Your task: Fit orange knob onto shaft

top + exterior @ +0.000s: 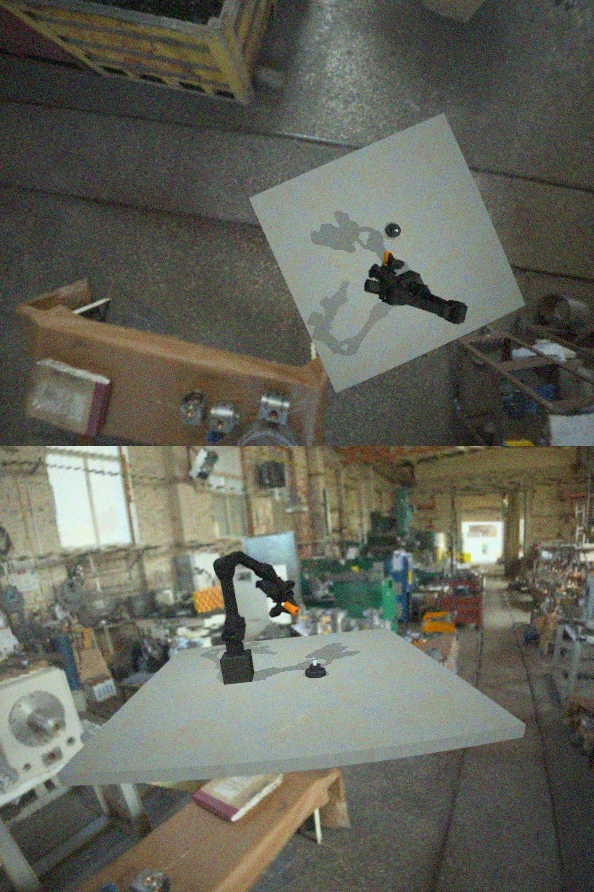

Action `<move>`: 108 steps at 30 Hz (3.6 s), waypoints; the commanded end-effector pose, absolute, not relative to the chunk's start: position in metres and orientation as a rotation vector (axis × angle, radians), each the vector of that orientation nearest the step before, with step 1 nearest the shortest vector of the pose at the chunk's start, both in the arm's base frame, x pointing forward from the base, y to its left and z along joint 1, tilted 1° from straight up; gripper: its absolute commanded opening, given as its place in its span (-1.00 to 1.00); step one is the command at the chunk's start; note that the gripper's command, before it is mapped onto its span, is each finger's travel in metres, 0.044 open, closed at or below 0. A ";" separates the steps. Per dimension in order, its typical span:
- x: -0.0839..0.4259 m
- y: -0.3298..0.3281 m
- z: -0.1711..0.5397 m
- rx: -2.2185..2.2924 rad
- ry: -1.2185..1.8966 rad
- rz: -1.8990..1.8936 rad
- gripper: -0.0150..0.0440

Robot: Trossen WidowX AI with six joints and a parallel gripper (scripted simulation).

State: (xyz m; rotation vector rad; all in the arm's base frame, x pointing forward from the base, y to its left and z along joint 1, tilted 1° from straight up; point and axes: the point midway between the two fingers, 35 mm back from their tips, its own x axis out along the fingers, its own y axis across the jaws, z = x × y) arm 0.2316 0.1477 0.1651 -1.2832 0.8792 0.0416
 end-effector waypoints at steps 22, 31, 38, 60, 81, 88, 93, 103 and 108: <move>0.231 0.150 0.165 -1.321 0.806 -0.047 -0.49; 0.231 0.150 0.165 -1.321 0.806 -0.047 -0.49; 0.231 0.150 0.165 -1.321 0.806 -0.047 -0.49; 0.239 0.144 0.134 -1.185 1.004 0.198 -0.49; 0.254 0.136 0.092 -0.895 1.306 0.619 -0.49; 0.259 0.132 0.077 -0.787 1.393 0.754 -0.49; 0.262 0.134 0.064 -0.786 1.394 0.754 -0.49; 0.271 0.137 0.014 -0.782 1.399 0.755 -0.49; 0.273 0.137 -0.009 -0.780 1.401 0.755 -0.49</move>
